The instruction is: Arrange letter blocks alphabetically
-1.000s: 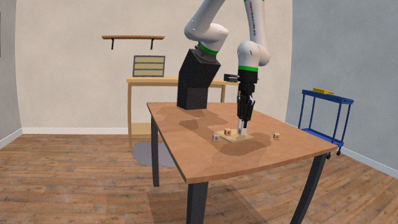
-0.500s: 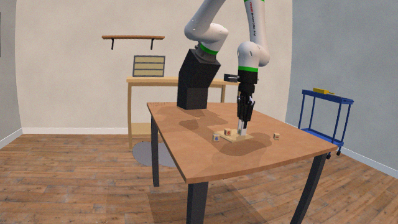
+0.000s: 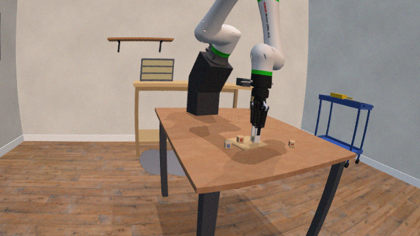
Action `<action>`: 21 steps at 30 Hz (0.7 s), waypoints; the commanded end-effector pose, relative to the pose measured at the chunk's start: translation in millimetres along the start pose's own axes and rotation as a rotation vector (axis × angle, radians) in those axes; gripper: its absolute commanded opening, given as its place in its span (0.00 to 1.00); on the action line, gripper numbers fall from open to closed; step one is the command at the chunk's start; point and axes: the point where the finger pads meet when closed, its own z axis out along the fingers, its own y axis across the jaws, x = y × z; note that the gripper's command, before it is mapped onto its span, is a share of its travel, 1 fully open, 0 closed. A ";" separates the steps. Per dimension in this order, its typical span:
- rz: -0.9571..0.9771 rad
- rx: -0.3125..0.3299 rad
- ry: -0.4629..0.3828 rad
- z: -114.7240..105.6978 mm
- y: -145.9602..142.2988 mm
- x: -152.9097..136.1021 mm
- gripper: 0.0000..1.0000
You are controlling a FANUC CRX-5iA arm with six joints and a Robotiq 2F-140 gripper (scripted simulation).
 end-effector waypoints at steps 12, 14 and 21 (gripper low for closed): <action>0.000 0.000 0.000 -0.1 -0.1 0.0 0.13; 0.000 0.000 0.000 -0.1 -0.1 0.0 0.13; 0.000 0.000 0.000 -0.1 -0.1 0.0 0.15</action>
